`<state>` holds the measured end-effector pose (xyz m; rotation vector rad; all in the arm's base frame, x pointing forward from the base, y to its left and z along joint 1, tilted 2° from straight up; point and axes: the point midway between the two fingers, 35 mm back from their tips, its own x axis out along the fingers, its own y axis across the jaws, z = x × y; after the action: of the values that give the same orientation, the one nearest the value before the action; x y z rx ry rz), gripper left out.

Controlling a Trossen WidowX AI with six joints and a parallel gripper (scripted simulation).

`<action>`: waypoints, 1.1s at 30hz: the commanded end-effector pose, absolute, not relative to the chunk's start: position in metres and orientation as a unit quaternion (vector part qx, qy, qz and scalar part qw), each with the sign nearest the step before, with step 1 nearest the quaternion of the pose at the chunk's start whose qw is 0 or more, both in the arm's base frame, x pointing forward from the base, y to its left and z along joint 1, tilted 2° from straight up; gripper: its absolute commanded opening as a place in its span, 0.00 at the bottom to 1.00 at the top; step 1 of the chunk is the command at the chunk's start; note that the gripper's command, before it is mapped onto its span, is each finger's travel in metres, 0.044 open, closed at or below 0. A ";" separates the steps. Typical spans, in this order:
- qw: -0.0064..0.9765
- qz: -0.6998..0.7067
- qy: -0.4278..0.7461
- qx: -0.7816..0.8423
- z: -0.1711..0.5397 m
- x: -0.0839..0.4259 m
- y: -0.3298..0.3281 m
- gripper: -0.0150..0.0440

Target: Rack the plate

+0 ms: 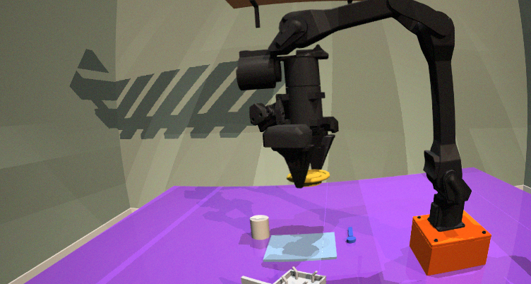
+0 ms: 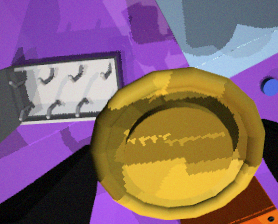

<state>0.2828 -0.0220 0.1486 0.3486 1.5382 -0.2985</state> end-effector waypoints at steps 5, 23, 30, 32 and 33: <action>0.684 -0.165 0.685 0.189 0.146 0.275 0.000 0.25; 0.743 -0.047 0.620 0.247 0.090 0.338 0.006 0.25; 0.776 0.007 0.584 0.240 0.072 0.363 0.004 0.25; 0.783 0.023 0.572 0.244 0.067 0.368 0.004 0.25; 0.787 0.031 0.566 0.245 0.064 0.371 0.004 0.25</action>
<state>0.3651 0.0040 0.0747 0.5288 1.2538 0.0126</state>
